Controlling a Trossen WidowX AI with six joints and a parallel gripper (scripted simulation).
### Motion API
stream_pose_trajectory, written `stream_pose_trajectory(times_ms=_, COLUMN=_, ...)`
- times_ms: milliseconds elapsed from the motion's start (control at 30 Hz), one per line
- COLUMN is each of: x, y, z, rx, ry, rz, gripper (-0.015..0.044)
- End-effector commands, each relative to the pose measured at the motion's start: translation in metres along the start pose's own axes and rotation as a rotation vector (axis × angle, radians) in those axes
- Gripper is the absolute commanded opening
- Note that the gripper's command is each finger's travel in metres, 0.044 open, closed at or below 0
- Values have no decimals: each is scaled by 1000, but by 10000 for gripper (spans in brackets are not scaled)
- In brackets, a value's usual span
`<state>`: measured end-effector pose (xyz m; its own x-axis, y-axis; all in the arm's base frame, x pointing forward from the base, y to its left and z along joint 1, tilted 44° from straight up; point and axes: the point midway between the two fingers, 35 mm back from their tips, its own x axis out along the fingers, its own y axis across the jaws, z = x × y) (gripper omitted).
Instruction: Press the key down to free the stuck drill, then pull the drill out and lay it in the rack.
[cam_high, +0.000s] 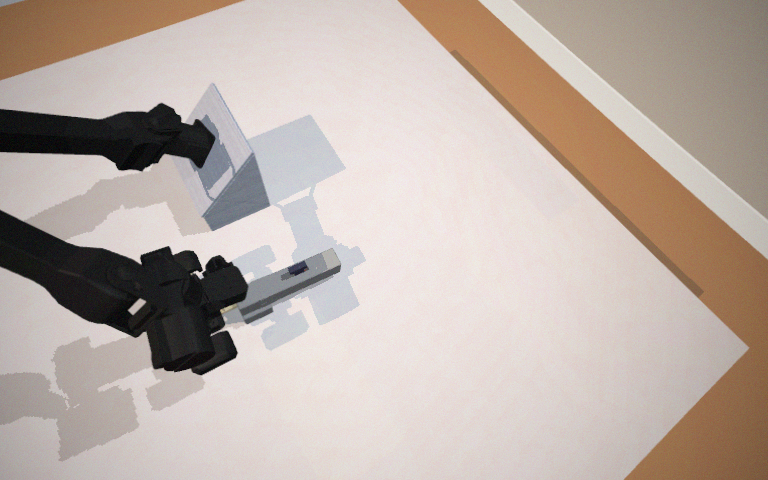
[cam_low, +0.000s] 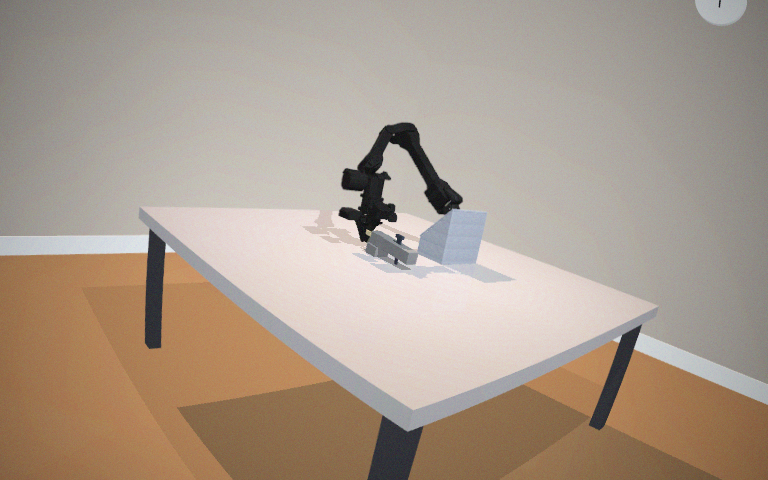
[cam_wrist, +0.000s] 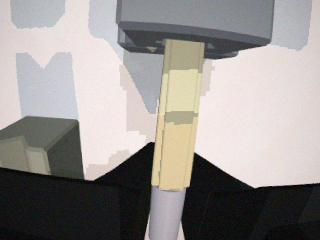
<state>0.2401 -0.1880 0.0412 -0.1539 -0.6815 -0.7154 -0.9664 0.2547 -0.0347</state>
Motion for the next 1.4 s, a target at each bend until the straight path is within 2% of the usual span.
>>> stream_pose_trajectory(times_ms=0, x=-2, y=-1, z=1, rx=2, ry=-3, rz=-4, gripper=0)
stream_pose_trajectory(times_ms=1367, x=-6, y=-2, z=-37, rx=2, ry=-2, rz=-4, gripper=0)
